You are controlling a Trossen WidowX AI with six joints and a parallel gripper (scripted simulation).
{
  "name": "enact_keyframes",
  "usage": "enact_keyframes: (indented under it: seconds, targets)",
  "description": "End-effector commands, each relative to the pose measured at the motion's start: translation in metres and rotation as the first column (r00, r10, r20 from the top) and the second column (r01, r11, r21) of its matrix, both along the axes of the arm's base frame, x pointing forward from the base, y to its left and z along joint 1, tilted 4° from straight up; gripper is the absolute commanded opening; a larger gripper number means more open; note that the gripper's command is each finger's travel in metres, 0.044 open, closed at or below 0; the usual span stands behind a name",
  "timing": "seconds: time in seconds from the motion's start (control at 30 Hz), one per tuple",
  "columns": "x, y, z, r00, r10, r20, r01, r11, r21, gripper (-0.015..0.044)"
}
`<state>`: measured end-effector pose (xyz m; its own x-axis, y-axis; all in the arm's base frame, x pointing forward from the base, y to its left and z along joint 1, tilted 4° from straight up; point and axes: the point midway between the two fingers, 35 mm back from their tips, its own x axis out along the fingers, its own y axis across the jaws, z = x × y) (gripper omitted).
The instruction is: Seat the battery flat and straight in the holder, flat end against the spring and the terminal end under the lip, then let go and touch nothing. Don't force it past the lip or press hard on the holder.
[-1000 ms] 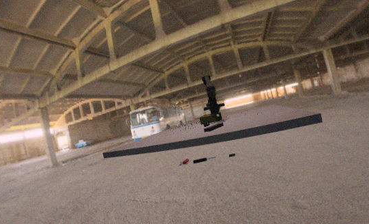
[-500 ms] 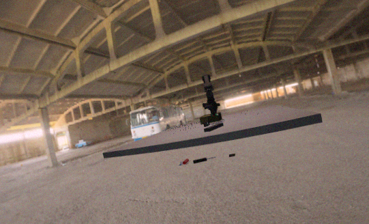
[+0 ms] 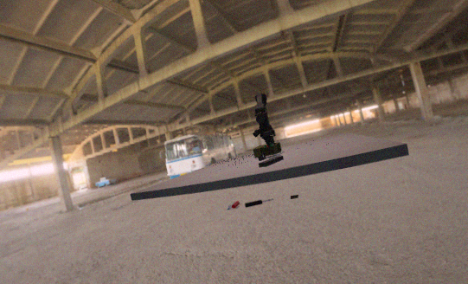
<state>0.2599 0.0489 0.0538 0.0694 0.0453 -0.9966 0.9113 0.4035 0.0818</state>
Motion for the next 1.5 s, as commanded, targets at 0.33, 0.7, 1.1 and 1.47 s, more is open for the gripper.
enact_keyframes:
  seconds: [0.33, 0.7, 1.1, 1.47]
  targets:
    - [0.032, -0.017, 0.008, 0.831, 0.557, 0.016, -0.555, 0.830, -0.049, 0.0060]
    - [0.056, -0.034, 0.013, 0.477, 0.879, 0.002, -0.875, 0.475, -0.092, 0.0060]
    - [0.064, -0.042, 0.010, 0.295, 0.955, -0.021, -0.952, 0.292, -0.087, 0.0060]
    - [0.062, -0.041, -0.016, 0.287, 0.954, -0.087, -0.953, 0.294, 0.071, 0.0060]
